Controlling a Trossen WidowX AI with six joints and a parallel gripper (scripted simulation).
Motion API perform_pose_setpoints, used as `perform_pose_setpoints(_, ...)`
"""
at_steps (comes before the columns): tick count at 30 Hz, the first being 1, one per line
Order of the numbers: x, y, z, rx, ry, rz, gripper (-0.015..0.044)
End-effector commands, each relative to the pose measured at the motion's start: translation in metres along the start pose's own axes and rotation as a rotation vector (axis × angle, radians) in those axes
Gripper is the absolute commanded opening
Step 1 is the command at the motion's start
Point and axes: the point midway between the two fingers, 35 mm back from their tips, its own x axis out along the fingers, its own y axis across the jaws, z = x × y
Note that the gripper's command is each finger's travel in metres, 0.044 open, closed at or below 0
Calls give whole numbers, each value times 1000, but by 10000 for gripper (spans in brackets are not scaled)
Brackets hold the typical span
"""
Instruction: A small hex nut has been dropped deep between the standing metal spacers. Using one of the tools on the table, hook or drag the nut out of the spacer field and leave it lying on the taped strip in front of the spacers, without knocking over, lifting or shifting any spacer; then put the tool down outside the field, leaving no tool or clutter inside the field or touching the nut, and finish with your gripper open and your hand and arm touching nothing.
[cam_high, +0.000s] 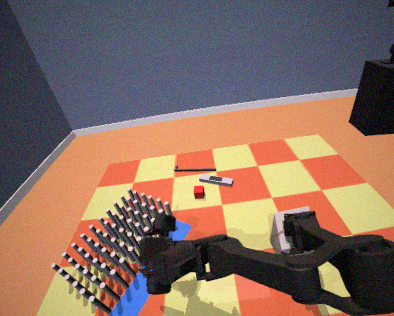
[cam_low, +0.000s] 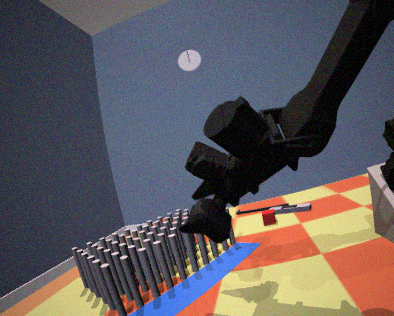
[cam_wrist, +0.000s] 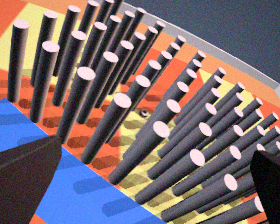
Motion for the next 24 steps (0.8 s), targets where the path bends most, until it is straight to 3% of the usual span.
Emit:
perform_pose_setpoints(1,0,-1,-3,-6,8,-3,440)
perform_pose_setpoints(6,1,11,-2,-24,27,22,440)
perform_pose_setpoints(13,-22,127,-1,-209,205,282,440)
perform_pose_setpoints(24,-132,262,-23,-468,505,644,440)
